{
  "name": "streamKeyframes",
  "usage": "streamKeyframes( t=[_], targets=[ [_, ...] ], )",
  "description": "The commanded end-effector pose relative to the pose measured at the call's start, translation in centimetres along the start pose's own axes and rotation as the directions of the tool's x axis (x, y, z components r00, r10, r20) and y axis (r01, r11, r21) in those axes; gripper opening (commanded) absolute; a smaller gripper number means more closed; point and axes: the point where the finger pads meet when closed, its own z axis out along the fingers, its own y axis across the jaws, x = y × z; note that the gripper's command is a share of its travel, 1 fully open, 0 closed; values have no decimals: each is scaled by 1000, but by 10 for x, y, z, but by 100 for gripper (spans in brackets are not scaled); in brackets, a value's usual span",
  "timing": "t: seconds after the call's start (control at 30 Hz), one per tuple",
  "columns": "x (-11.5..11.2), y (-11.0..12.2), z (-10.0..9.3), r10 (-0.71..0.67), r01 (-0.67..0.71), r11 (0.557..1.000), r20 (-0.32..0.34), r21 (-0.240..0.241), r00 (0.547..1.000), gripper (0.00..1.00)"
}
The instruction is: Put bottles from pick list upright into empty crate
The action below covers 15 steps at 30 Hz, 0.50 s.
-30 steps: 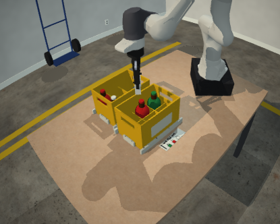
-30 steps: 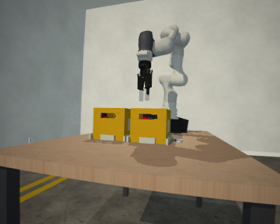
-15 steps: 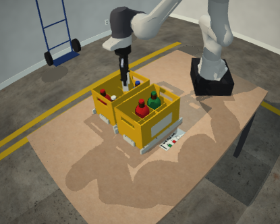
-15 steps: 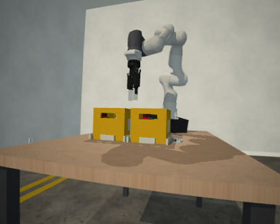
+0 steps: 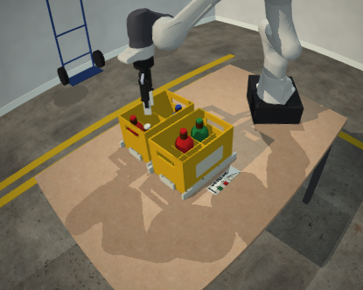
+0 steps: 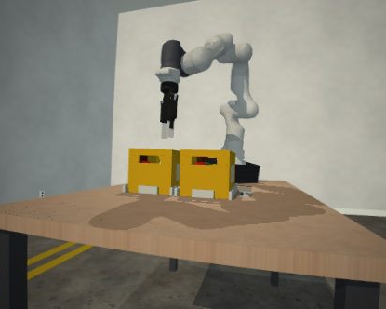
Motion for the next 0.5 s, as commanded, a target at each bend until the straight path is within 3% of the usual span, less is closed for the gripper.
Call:
streamKeyframes(
  t=[0.0,0.47],
  targets=[
    [13,10,1,-33,33,999,13,-2,999,38],
    [68,35,2,-33,33,999,13,-2,999,38]
  ],
)
